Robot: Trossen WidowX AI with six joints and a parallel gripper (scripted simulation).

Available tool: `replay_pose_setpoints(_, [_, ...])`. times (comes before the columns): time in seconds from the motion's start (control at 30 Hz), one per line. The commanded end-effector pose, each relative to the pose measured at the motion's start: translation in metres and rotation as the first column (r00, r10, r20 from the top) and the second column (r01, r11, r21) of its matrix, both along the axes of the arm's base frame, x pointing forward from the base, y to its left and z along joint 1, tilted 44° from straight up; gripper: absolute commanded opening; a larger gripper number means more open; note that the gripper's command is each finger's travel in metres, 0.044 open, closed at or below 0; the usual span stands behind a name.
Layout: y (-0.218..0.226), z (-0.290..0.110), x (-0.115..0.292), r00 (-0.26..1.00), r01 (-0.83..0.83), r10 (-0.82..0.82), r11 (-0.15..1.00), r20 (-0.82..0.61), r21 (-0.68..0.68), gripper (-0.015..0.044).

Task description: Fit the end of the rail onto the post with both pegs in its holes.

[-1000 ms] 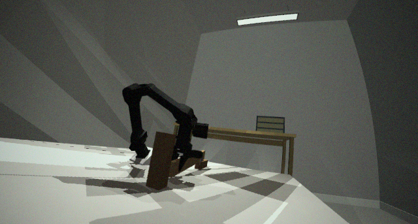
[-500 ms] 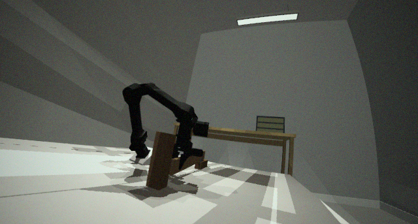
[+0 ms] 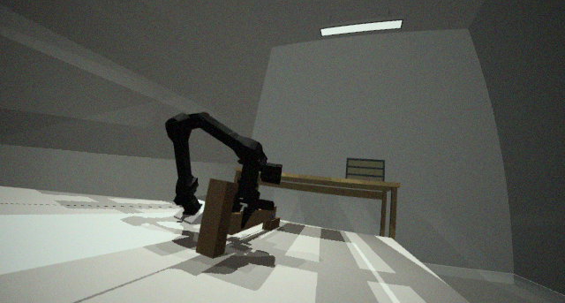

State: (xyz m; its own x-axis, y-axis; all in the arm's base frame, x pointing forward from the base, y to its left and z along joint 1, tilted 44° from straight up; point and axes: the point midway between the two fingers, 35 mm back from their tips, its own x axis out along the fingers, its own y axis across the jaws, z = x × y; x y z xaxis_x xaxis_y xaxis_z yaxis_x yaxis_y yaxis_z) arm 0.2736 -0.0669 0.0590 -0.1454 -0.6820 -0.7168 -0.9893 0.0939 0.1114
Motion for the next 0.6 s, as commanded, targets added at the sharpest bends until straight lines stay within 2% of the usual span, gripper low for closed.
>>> replay_pose_setpoints(0.0, [0.0067,0.0024,0.0034,1.000,-0.007,0.007,1.000,0.011,0.015,0.0000])
replay_pose_setpoints(0.57, [0.0125,0.0086,0.0043,1.000,-0.007,0.007,1.000,0.011,0.015,0.0000])
